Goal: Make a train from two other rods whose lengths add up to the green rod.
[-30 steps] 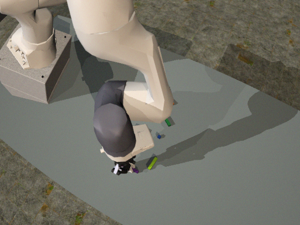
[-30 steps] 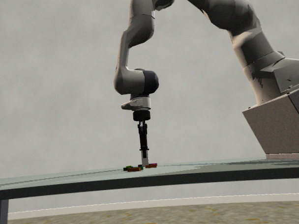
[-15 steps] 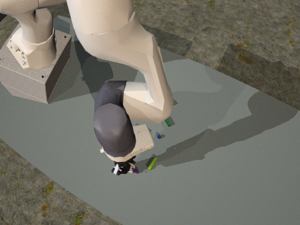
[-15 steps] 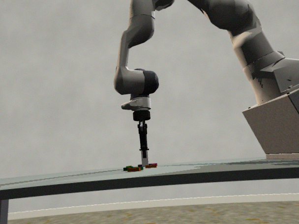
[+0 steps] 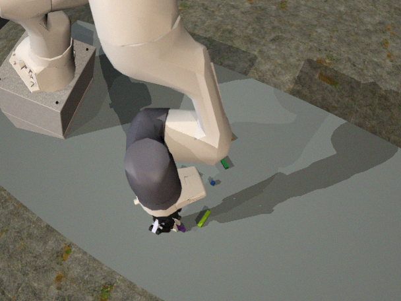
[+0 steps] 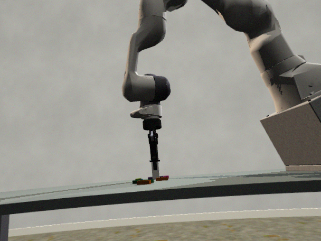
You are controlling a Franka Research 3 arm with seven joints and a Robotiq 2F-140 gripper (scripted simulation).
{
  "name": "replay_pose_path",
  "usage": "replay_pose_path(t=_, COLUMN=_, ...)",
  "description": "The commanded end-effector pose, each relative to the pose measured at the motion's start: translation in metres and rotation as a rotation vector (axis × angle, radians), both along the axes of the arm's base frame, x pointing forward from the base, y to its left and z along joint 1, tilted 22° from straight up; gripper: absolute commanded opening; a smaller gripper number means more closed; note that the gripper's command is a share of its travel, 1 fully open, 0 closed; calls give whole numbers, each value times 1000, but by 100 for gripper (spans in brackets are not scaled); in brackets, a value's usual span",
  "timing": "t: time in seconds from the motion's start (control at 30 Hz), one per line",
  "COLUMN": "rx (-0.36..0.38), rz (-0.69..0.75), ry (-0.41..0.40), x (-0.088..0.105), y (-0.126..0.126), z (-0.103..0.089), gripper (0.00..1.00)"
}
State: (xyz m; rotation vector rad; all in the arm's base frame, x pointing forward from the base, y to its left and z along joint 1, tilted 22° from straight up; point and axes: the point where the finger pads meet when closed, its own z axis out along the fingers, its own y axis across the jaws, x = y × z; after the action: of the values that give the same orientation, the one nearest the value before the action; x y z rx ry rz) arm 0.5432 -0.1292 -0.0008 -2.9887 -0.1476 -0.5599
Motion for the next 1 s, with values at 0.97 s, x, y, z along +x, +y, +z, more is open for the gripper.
replay_pose_path(t=0.97, rx=-3, rz=5, ry=-2, x=1, y=0, z=0, gripper=15)
